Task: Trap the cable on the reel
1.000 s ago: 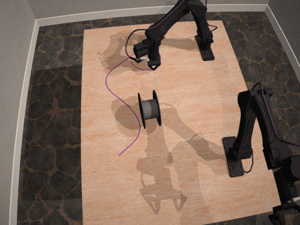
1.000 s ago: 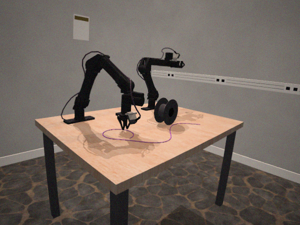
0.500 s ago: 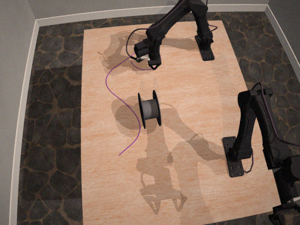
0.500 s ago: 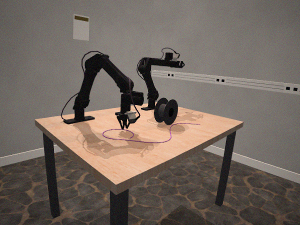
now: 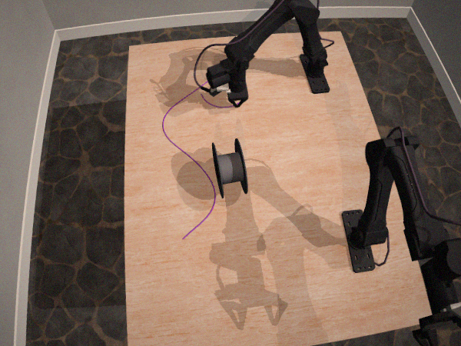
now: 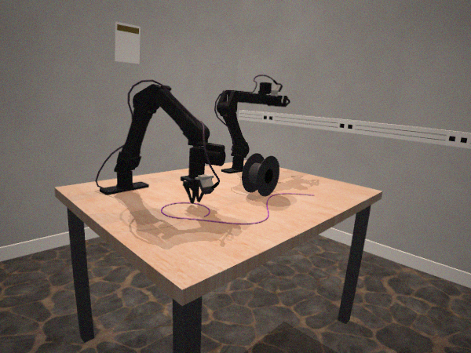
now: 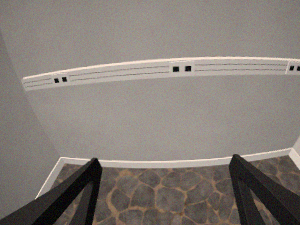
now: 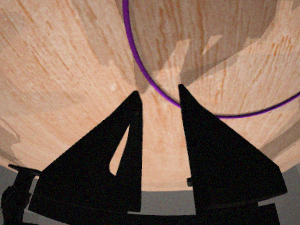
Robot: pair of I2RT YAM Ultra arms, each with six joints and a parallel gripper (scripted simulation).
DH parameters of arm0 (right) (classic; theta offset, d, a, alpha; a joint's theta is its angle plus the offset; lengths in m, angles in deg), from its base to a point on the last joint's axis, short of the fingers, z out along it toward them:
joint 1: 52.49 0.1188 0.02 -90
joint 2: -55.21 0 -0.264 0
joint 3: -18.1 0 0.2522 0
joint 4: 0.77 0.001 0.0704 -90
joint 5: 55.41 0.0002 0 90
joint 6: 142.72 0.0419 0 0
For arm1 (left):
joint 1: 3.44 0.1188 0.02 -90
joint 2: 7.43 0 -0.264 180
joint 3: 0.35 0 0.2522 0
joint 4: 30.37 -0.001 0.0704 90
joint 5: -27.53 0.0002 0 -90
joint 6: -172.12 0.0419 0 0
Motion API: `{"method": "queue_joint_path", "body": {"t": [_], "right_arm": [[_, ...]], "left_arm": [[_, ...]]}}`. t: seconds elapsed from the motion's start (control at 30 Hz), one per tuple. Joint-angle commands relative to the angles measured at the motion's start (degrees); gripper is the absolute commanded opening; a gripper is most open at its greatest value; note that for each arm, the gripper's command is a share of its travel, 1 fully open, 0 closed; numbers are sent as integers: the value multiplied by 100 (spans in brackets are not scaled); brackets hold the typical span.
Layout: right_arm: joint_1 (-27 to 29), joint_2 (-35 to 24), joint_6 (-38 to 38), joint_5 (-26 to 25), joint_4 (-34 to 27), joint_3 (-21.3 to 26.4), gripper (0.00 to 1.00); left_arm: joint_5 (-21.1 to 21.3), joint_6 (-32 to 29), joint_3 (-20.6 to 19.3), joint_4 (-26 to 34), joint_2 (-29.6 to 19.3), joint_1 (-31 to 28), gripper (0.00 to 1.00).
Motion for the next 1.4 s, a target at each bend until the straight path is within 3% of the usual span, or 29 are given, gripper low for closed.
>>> {"method": "queue_joint_path", "body": {"t": [0.0, 0.63, 1.37], "right_arm": [[-63, -64, -31, 14, -113, 71, 30], [0, -12, -4, 13, -214, 186, 30], [0, -12, -5, 52, -168, 112, 5]], "left_arm": [[-44, 35, -44, 77, 6, -16, 100], [-44, 35, -44, 77, 6, -16, 100], [-44, 35, -44, 77, 6, -16, 100]]}}
